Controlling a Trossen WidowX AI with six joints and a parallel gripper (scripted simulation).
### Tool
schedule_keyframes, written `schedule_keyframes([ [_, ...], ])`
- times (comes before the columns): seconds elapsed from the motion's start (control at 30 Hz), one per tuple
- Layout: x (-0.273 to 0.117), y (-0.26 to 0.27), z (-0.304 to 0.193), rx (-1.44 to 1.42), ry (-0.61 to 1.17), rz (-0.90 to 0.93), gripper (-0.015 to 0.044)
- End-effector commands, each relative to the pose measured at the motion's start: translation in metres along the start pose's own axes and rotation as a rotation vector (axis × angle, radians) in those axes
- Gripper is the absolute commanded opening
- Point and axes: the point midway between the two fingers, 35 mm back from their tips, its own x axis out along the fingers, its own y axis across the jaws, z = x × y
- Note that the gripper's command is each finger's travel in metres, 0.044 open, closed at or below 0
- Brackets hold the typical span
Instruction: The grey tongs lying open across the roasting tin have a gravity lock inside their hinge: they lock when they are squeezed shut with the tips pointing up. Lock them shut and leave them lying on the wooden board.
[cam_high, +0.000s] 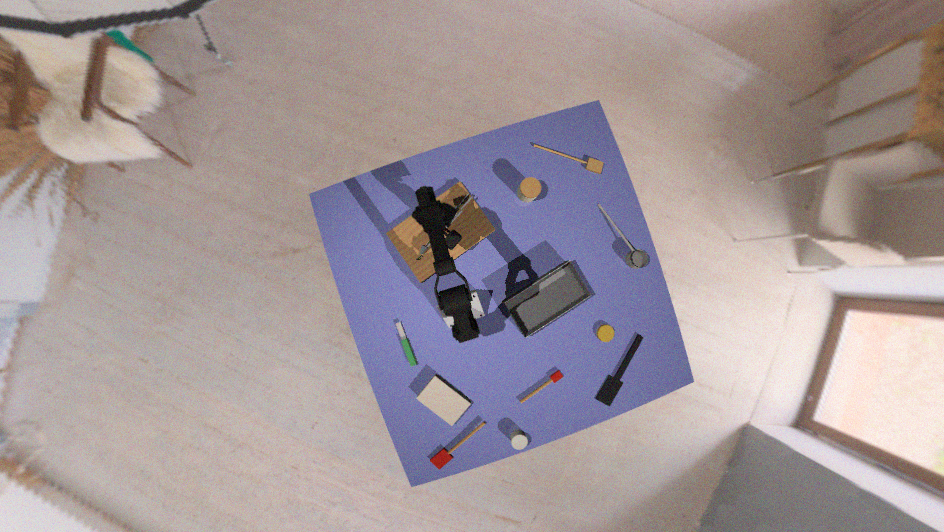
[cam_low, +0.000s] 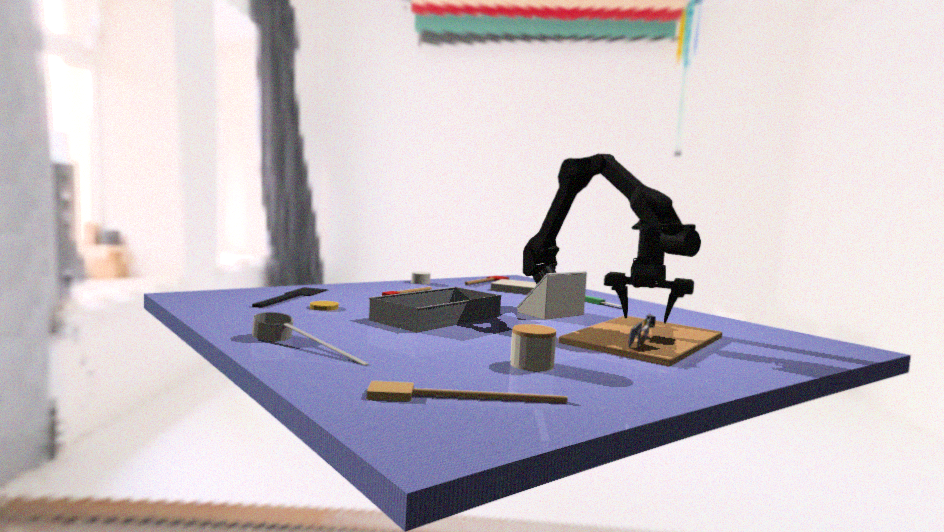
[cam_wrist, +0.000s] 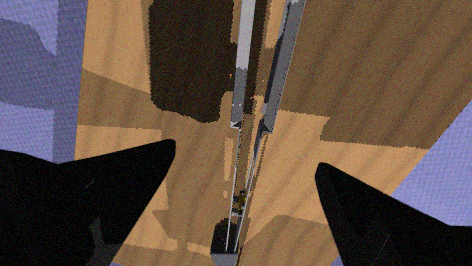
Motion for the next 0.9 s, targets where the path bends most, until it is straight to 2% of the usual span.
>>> schedule_keyframes([
  [0.0,-0.002,0.001,-0.002,0.0,0.0,0.0,0.044],
  [0.17,-0.037,0.018,-0.035,-0.001,-0.009,0.011,0.044],
  [0.43,-0.109,0.036,-0.141,-0.012,0.001,0.004,0.044],
  [0.7,-0.114,0.036,-0.148,-0.011,0.003,0.002,0.044],
  [0.87,-0.14,0.035,-0.149,0.013,0.01,-0.001,0.044],
])
